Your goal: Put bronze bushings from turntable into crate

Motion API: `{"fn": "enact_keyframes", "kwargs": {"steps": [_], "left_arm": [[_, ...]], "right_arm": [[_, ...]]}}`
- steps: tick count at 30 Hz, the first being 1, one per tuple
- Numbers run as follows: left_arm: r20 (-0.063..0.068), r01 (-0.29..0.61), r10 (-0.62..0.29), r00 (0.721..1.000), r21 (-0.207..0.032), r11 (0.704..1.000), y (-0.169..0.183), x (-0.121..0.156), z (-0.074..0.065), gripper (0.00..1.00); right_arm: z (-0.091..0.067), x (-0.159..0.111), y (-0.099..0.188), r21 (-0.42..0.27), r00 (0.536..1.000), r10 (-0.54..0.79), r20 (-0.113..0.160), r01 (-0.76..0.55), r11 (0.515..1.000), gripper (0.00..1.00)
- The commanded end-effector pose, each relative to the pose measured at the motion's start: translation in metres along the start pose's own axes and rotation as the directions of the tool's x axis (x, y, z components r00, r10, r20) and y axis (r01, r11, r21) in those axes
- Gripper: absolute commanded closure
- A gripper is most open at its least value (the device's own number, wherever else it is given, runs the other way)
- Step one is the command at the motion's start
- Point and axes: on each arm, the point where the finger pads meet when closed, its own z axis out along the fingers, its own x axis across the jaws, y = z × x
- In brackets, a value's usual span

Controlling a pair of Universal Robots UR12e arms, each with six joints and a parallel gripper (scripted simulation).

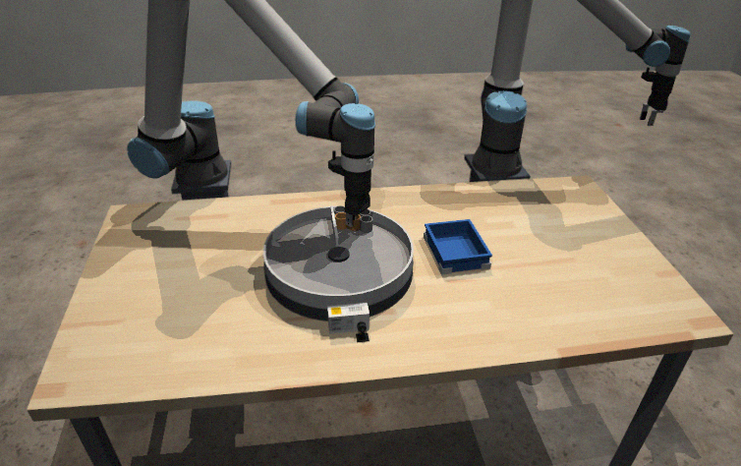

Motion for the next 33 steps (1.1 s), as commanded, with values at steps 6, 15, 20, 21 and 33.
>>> {"fn": "enact_keyframes", "kwargs": {"steps": [6,15,20,21,33], "left_arm": [[-0.001,0.001,-0.001,1.000,0.001,1.000,-0.002,0.002,0.000,0.00],[-0.001,0.001,-0.001,1.000,0.001,1.000,-0.002,0.002,0.000,0.00],[-0.001,0.001,-0.001,1.000,0.001,1.000,-0.002,0.002,0.000,0.00],[-0.001,0.001,-0.001,1.000,0.001,1.000,-0.002,0.002,0.000,0.00],[-0.001,0.001,-0.001,1.000,0.001,1.000,-0.002,0.002,0.000,0.00]], "right_arm": [[0.000,0.000,0.000,0.000,1.000,-0.001,-0.001,0.001,1.000,1.00],[0.000,0.000,0.000,0.000,1.000,-0.001,-0.001,0.001,1.000,1.00],[0.000,0.000,0.000,0.000,1.000,-0.001,-0.001,0.001,1.000,1.00],[-0.001,0.000,0.000,-0.001,1.000,-0.001,-0.001,0.001,1.000,1.00],[-0.047,0.000,0.002,-0.005,1.000,-0.001,-0.002,0.001,1.000,1.00]]}}
